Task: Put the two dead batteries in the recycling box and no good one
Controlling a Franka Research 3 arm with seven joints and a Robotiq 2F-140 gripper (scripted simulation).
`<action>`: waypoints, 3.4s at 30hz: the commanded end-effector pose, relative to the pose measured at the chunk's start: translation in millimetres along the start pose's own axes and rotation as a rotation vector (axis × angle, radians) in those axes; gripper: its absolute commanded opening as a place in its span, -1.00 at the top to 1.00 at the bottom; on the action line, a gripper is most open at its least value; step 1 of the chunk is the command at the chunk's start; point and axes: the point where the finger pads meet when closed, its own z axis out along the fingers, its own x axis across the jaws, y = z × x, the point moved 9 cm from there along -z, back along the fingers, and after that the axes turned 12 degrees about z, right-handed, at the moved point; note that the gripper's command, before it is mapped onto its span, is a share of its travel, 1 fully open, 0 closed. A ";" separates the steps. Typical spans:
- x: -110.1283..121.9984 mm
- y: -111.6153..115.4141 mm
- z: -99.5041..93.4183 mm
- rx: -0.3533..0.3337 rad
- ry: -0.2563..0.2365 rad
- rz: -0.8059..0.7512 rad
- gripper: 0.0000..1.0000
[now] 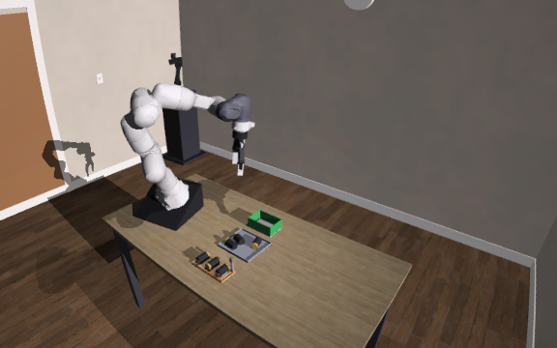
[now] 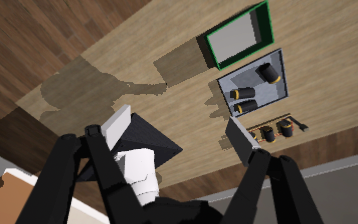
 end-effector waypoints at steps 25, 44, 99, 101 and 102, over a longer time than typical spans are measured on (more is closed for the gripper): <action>115.8 -12.1 28.1 0.059 -0.022 -0.203 -1.00; 426.6 112.9 170.7 0.111 -0.002 -0.624 -1.00; 426.8 112.7 170.7 0.111 -0.002 -0.624 0.41; 426.8 112.7 170.7 0.111 -0.002 -0.624 0.41; 426.8 112.7 170.7 0.111 -0.002 -0.624 0.41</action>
